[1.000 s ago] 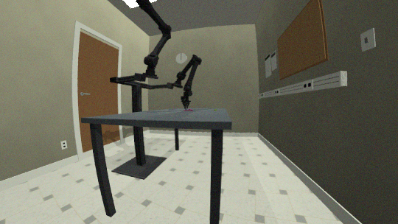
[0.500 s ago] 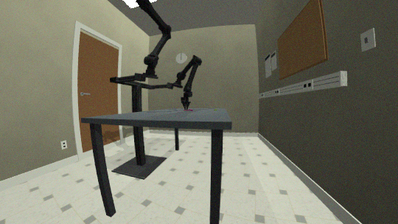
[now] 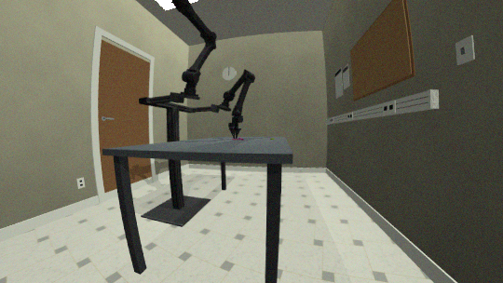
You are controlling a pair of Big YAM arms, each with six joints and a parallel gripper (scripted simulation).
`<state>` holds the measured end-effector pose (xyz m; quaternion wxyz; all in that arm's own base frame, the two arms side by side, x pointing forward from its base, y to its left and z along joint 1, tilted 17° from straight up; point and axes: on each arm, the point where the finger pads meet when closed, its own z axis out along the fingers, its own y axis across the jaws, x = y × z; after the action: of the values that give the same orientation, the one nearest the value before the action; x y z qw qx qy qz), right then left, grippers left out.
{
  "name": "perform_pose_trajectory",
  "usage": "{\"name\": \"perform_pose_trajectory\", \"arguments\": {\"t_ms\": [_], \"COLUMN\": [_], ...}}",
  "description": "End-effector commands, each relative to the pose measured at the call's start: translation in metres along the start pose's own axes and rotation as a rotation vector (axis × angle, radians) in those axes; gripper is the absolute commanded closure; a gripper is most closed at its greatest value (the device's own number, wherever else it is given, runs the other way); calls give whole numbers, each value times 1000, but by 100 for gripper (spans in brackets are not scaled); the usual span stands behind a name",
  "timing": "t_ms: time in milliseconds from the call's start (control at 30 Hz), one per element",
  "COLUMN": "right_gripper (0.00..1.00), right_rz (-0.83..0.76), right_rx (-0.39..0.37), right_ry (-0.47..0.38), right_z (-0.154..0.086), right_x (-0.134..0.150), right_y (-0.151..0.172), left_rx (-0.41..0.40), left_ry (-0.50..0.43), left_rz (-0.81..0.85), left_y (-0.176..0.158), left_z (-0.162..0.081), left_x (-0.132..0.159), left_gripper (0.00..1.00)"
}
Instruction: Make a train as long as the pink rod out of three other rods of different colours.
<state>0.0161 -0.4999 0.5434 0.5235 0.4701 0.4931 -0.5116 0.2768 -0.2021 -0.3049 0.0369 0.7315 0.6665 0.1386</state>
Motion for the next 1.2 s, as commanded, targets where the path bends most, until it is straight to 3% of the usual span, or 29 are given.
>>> {"name": "perform_pose_trajectory", "arguments": {"t_ms": [0,733,767,1167], "right_gripper": [0,0,0,0], "right_rz": [10,10,10,10], "right_rx": [24,24,24,24], "right_ry": [-61,-61,-61,-61], "right_z": [-8,-8,-8,-8], "right_x": [-24,-24,-24,-24], "right_y": [-11,-11,-11,-11], "left_rx": [-5,-5,-5,-4], "left_ry": [-7,-7,-7,-7], "left_rz": [-7,-7,-7,-4], "left_y": [3,3,3,1], "left_z": [6,6,6,4], "left_x": [0,0,0,1], "left_gripper": [77,77,96,96]}}
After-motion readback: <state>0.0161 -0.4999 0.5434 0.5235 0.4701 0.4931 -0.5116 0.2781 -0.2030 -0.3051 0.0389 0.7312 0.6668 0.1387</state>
